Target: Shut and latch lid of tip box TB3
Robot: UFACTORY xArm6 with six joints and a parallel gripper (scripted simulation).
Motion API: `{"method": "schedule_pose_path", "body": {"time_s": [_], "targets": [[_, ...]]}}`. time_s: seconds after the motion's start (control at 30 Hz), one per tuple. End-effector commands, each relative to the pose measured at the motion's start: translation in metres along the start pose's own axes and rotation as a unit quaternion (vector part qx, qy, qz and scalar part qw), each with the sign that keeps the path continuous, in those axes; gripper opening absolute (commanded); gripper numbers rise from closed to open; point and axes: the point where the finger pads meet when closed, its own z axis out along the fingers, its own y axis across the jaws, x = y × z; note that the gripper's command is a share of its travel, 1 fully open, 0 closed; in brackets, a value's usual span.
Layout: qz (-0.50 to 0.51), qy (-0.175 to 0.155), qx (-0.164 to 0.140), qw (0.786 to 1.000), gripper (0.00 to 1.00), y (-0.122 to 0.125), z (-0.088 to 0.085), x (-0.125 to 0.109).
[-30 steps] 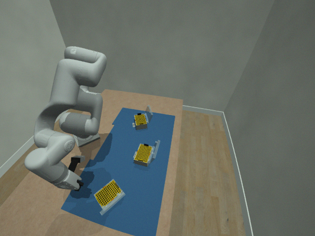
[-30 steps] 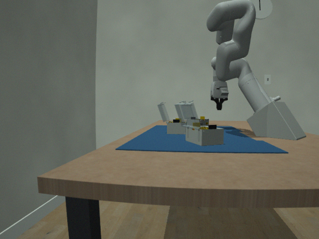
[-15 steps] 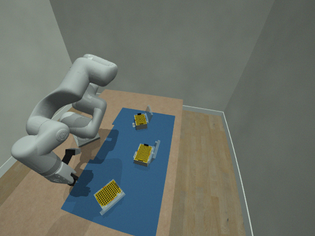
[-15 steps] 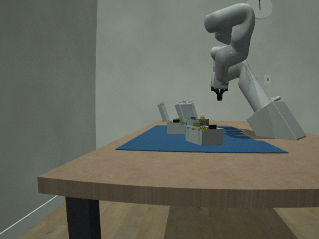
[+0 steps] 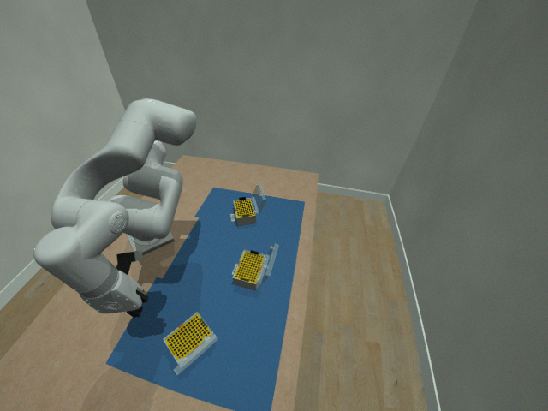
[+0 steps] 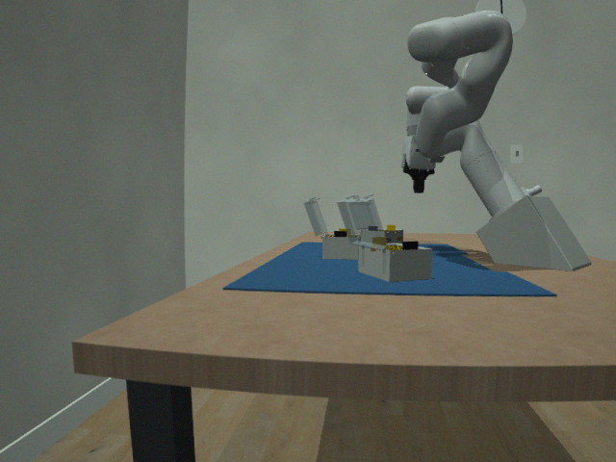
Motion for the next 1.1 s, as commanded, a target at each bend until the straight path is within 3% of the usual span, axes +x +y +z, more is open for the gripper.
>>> {"method": "schedule_pose_path", "body": {"time_s": [0.0,0.4,0.73,1.07], "targets": [[-0.058,-0.003,0.007,0.998,0.0,0.02,-0.001,0.007],[-0.057,-0.003,0.007,0.998,0.0,0.076,-0.001,0.027],[-0.057,-0.003,0.007,0.998,0.0,0.077,-0.001,0.027],[-0.189,-0.002,0.007,0.982,0.0,0.108,0.0,0.052]]}}
